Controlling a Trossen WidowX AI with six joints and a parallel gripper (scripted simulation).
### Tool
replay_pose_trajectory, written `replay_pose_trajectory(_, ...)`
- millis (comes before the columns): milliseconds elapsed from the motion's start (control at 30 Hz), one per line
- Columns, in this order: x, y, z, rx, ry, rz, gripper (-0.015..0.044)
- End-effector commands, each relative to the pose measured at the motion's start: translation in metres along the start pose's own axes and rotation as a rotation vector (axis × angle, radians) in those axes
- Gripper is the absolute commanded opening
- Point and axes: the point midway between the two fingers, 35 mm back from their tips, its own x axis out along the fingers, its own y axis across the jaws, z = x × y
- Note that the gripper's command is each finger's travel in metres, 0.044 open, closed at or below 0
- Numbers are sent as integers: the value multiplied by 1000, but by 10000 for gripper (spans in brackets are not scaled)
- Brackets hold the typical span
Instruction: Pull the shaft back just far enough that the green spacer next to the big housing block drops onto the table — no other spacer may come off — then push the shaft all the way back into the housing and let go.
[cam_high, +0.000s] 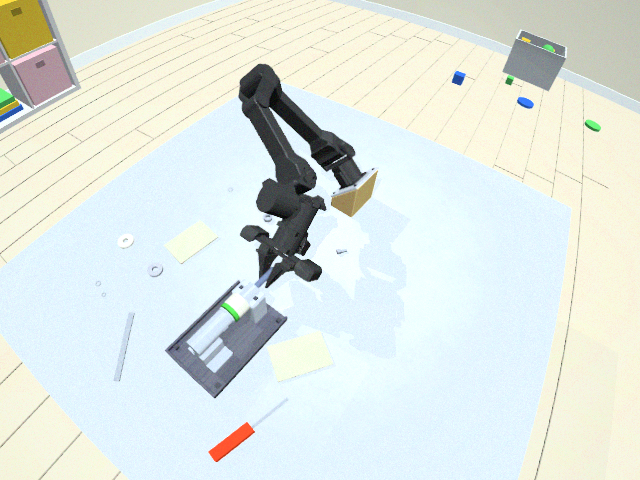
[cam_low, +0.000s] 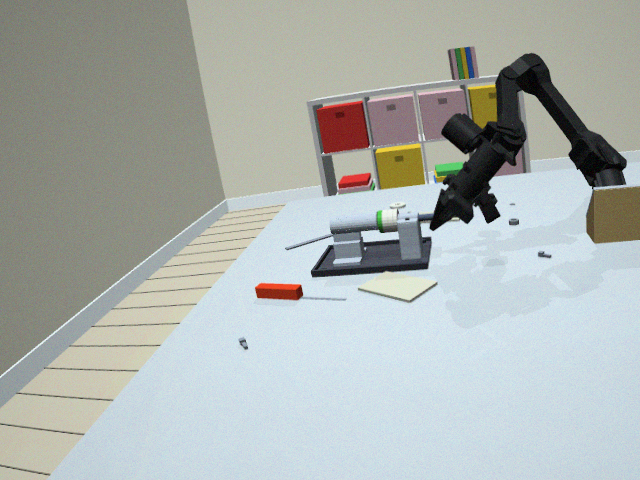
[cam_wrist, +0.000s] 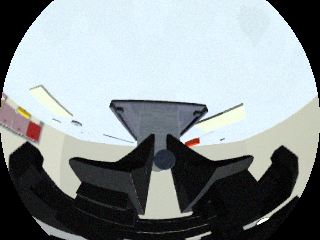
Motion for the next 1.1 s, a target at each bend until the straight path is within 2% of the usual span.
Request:
replay_pose_trajectory(0, -1, 0, 0, 5, 0, 2, 0)
replay_pose_trajectory(1067, -3, 0, 3, 4, 0, 1, 0)
